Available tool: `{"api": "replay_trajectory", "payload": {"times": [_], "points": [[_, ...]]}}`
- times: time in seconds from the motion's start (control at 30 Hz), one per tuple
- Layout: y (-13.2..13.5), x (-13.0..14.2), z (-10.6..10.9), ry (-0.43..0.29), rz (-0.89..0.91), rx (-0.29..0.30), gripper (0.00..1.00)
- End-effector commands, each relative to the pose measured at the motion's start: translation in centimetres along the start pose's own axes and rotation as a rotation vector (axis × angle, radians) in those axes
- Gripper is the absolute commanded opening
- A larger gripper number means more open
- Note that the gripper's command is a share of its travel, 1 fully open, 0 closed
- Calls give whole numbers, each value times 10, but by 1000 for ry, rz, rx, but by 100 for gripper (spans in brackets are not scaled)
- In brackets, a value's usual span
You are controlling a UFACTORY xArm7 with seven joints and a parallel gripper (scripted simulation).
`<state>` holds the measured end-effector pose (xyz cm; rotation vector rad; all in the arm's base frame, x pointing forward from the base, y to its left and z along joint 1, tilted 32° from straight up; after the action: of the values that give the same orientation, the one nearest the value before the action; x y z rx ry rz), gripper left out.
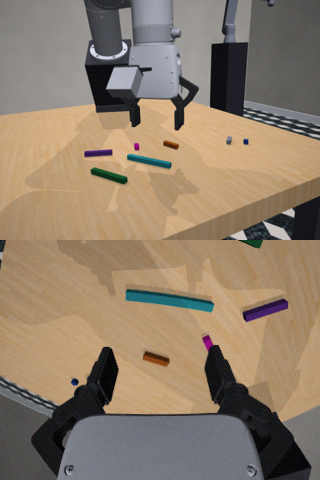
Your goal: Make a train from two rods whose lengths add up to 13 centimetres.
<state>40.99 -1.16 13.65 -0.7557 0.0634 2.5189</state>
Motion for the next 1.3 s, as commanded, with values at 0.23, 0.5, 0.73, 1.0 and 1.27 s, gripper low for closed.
{"api": "replay_trajectory", "payload": {"times": [0.23,0.5,0.73,1.0,1.27], "points": [[0,0,0,0,15,0,100],[12,11,0,-23,296,11,100],[24,20,0,-44,586,17,100],[35,26,1,-61,861,17,100],[48,30,1,-75,1181,13,100]]}}
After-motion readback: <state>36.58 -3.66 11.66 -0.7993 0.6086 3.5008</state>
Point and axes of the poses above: the point where the finger pads meet when closed, its own z axis back along the fingers, its own y axis across the jaws, x = y × z, the point moved 5 cm from there along z, back along the fingers, and after that the axes turned 13 degrees about z, right-handed, at the moved point
